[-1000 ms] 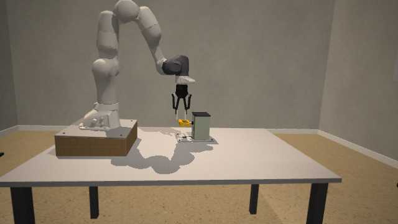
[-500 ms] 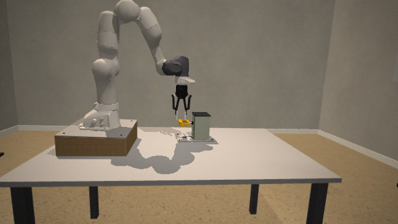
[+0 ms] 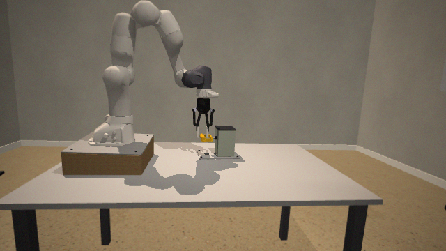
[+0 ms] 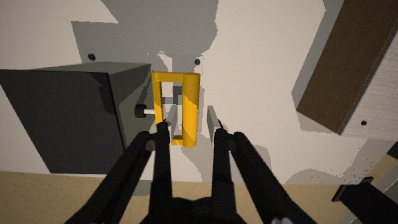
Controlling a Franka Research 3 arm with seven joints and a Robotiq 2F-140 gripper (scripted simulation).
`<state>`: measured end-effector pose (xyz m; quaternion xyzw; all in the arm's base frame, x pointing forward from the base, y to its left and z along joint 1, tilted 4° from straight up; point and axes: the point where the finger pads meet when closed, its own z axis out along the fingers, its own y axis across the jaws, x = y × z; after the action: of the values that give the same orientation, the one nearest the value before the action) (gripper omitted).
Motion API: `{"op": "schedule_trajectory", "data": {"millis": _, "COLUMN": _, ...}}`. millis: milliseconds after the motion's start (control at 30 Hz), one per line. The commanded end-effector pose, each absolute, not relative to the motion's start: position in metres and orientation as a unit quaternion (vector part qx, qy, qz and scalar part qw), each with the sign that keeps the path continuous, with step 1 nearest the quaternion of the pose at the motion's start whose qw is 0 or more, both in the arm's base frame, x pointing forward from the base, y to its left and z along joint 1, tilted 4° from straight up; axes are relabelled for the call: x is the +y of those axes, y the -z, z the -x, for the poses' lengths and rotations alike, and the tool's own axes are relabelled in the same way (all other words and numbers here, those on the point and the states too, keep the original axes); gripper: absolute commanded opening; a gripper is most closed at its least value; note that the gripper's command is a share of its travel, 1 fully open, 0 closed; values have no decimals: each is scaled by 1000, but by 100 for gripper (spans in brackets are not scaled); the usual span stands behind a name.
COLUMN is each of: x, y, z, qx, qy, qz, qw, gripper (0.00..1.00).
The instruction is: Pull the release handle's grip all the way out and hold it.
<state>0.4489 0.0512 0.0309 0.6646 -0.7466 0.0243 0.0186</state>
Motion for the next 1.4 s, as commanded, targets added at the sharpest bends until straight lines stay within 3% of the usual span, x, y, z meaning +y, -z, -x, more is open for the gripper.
{"op": "schedule_trajectory", "data": {"millis": 0, "x": 50, "y": -26, "z": -453, "qx": -751, "qy": -28, "qz": -660, "qw": 15, "gripper": 32}}
{"op": "schedule_trajectory", "data": {"millis": 1367, "x": 48, "y": 3, "z": -453, "qx": -751, "qy": -28, "qz": -660, "qw": 15, "gripper": 32}}
